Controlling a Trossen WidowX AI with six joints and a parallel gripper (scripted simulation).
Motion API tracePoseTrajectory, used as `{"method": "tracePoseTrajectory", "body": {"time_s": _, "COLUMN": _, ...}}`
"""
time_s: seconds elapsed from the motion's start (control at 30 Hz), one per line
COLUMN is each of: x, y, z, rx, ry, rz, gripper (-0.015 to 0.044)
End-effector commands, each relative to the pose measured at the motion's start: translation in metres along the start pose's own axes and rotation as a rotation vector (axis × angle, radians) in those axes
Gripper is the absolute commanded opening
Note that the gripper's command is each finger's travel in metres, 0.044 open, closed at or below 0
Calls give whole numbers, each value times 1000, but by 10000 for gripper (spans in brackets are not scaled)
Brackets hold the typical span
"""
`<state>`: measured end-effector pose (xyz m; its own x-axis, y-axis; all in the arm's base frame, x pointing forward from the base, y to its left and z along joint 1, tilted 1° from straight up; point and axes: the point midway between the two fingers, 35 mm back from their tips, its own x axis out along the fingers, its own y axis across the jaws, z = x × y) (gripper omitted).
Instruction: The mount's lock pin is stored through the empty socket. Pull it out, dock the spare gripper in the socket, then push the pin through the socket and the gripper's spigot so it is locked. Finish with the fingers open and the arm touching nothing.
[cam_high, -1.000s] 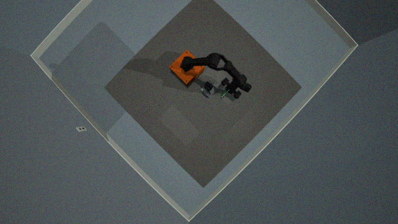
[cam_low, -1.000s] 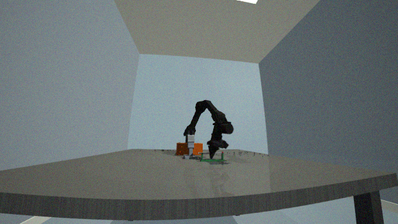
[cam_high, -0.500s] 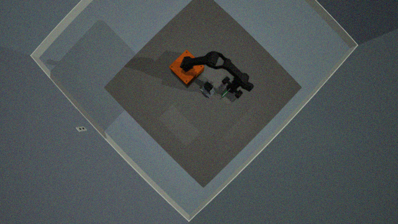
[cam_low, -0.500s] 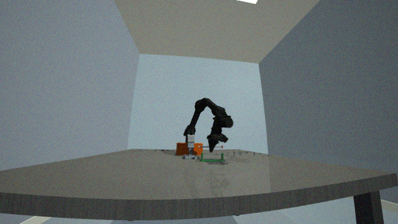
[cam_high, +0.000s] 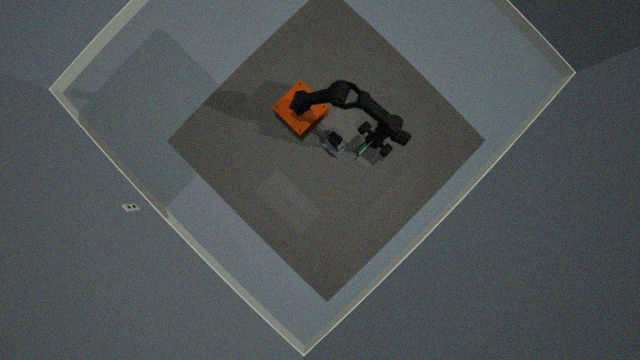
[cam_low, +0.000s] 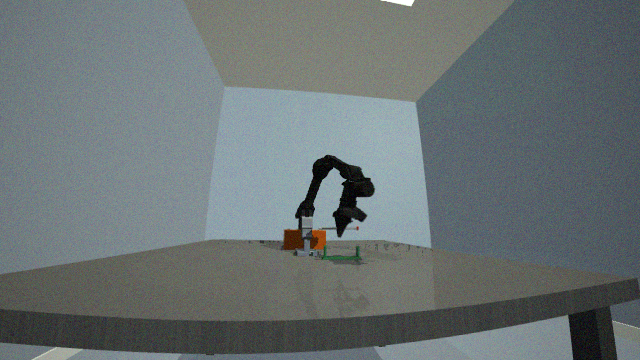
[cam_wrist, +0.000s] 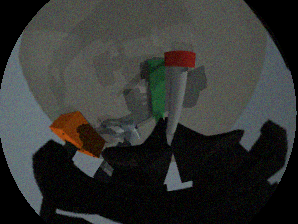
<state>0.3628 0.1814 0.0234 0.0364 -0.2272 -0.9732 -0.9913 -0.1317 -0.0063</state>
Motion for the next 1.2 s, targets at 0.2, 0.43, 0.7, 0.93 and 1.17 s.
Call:
{"method": "tracePoseTrajectory", "body": {"time_s": 0.2, "x": -2, "y": 6, "z": 1, "rx": -21, "ry": -3, "rz": -6, "gripper": 0}}
{"method": "tracePoseTrajectory", "body": {"time_s": 0.43, "x": -8, "y": 24, "z": 1, "rx": -30, "ry": -3, "rz": -7, "gripper": 0}}
{"method": "tracePoseTrajectory", "body": {"time_s": 0.7, "x": -13, "y": 46, "z": 0, "rx": -41, "ry": -3, "rz": -8, "gripper": 0}}
{"method": "tracePoseTrajectory", "body": {"time_s": 0.93, "x": -16, "y": 65, "z": -1, "rx": -52, "ry": -3, "rz": -10, "gripper": 0}}
{"method": "tracePoseTrajectory", "body": {"time_s": 1.17, "x": -18, "y": 85, "z": -4, "rx": -62, "ry": -3, "rz": -11, "gripper": 0}}
